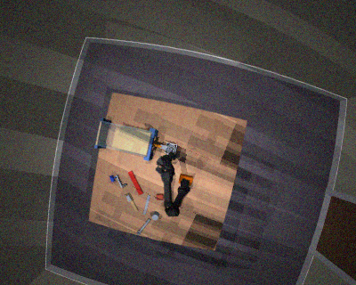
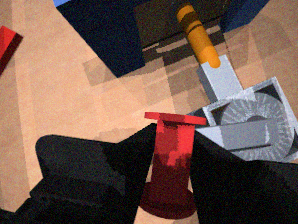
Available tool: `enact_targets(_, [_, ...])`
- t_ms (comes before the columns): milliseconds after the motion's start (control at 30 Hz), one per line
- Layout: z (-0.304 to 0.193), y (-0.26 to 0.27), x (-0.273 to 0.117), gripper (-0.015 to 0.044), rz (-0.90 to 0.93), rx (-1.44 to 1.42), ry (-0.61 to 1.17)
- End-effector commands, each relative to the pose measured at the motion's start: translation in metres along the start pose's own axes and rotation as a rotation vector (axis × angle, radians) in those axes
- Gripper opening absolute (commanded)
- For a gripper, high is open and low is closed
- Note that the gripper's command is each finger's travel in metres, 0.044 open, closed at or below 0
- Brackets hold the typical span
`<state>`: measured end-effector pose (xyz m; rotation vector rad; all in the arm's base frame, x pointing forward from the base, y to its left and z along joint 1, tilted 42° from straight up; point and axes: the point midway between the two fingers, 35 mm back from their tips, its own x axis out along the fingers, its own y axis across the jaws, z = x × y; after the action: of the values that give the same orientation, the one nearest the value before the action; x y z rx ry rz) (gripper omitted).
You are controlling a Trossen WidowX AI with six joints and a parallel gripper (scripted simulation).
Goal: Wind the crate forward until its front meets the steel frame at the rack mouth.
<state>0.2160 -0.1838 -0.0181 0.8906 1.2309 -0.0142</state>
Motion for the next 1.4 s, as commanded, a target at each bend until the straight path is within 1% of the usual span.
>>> enact_targets(0, [-0.014,-0.005,-0.002,0.0000,-0.009,0.018,0.022])
enact_targets(1367, [-0.059,-0.051,-0.025,0.0000,-0.014,0.019,0.025])
